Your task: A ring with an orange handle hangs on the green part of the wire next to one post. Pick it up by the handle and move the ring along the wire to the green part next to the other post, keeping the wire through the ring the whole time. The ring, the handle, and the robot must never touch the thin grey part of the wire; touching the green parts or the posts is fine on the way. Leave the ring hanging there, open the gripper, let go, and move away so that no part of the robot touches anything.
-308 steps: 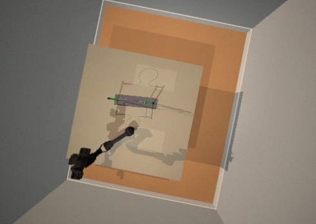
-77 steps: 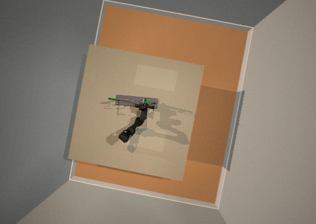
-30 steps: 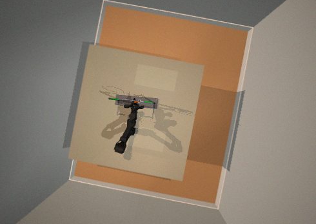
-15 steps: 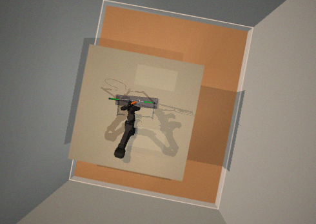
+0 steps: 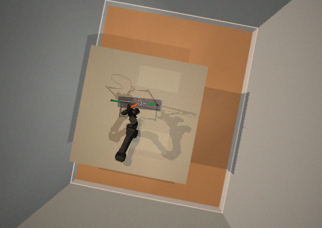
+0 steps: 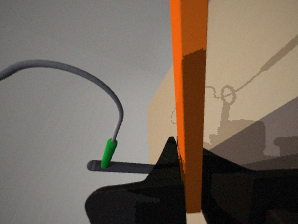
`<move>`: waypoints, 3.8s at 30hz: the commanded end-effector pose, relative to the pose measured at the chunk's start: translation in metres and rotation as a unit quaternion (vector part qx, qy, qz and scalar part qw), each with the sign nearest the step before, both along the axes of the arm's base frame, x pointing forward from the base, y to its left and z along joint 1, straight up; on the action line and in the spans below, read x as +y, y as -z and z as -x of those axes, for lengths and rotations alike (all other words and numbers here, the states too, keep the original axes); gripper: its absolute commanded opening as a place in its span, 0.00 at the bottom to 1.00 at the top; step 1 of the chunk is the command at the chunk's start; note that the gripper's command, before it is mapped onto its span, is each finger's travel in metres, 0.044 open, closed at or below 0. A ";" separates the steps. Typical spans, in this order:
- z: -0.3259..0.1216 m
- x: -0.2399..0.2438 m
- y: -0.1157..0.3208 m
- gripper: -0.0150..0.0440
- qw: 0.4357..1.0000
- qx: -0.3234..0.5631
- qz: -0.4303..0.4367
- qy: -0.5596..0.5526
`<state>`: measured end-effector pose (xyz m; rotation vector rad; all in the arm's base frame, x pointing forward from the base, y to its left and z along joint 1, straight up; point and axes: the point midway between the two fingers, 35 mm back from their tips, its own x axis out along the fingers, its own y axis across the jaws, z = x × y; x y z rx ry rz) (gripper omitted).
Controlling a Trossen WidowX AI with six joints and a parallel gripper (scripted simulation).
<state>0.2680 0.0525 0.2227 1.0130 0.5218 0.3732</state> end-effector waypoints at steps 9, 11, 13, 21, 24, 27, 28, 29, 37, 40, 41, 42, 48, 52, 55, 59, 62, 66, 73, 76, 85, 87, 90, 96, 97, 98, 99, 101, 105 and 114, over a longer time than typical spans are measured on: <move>0.010 0.008 -0.033 0.00 0.995 0.020 -0.092 -0.032; 0.010 0.009 -0.036 0.00 0.994 0.021 -0.104 -0.032; 0.010 0.010 -0.040 0.00 0.993 0.022 -0.114 -0.032; 0.011 0.014 -0.057 0.00 0.984 0.027 -0.172 -0.033; 0.011 0.015 -0.065 0.00 0.980 0.029 -0.196 -0.033; 0.011 0.015 -0.073 0.00 0.974 0.031 -0.223 -0.033; 0.011 0.015 -0.076 0.00 0.972 0.032 -0.232 -0.033; 0.012 0.016 -0.079 0.00 0.969 0.033 -0.241 -0.033; 0.012 0.014 -0.101 0.00 0.950 0.039 -0.309 -0.034; 0.012 0.012 -0.110 0.00 0.940 0.042 -0.337 -0.035; 0.012 0.012 -0.113 0.00 0.936 0.043 -0.346 -0.035; 0.012 0.011 -0.116 0.00 0.933 0.044 -0.354 -0.035; 0.011 0.007 -0.131 0.00 0.914 0.049 -0.402 -0.036; 0.011 0.003 -0.140 0.00 0.901 0.052 -0.430 -0.036; 0.009 0.001 -0.148 0.00 0.890 0.055 -0.451 -0.028; 0.003 -0.001 -0.159 0.00 0.875 0.058 -0.481 -0.001; 0.001 -0.005 -0.166 0.00 0.865 0.061 -0.497 0.005; 0.001 -0.010 -0.173 0.00 0.854 0.064 -0.516 0.004; 0.000 -0.018 -0.183 0.00 0.843 0.069 -0.533 0.004; 0.000 -0.020 -0.185 0.00 0.844 0.070 -0.532 0.004; -0.001 -0.022 -0.187 0.00 0.856 0.071 -0.513 0.004; -0.001 -0.022 -0.187 0.00 0.862 0.071 -0.502 0.005; -0.001 -0.021 -0.186 0.00 0.869 0.070 -0.489 0.005; 0.000 -0.020 -0.184 0.00 0.886 0.069 -0.458 0.006; 0.000 -0.020 -0.184 0.00 0.889 0.069 -0.452 0.007; 0.000 -0.020 -0.183 0.00 0.892 0.069 -0.446 0.007; 0.000 -0.020 -0.183 0.00 0.895 0.068 -0.441 0.007; 0.000 -0.019 -0.182 0.00 0.901 0.068 -0.429 0.007; 0.000 -0.019 -0.181 0.00 0.910 0.067 -0.409 0.008; 0.000 -0.017 -0.177 0.00 0.929 0.066 -0.363 0.011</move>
